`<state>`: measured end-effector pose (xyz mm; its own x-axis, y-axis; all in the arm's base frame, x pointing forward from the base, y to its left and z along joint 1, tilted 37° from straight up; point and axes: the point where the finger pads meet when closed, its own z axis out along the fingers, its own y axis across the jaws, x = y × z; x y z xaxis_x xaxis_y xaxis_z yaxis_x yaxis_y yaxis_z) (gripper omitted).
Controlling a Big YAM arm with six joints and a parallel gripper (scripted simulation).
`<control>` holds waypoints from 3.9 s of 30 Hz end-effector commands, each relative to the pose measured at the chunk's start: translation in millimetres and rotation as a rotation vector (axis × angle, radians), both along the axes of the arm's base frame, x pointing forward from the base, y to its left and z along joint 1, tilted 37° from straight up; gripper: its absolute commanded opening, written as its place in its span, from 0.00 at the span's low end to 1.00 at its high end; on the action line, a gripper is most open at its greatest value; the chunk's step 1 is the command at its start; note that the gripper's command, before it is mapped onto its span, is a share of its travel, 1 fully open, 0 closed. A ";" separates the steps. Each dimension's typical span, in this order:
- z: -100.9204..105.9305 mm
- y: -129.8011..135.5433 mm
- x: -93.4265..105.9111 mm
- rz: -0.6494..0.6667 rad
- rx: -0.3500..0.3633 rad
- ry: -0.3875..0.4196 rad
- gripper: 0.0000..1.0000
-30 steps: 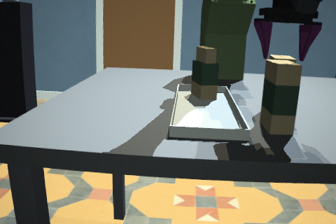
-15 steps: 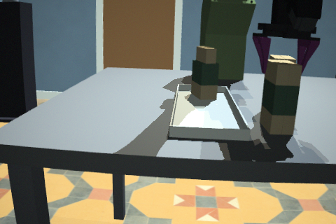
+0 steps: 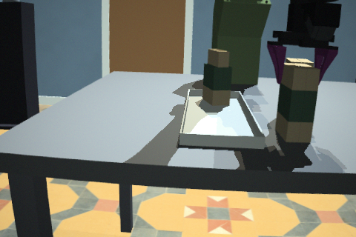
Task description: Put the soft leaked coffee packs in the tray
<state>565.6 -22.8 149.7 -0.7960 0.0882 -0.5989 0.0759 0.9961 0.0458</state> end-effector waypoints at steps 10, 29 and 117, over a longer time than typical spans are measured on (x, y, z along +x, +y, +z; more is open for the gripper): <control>15.4 8.9 8.0 0.005 0.004 -0.032 0.78; 15.4 8.9 8.0 0.005 0.004 -0.032 0.78; 13.2 9.1 6.8 0.009 0.002 -0.027 0.78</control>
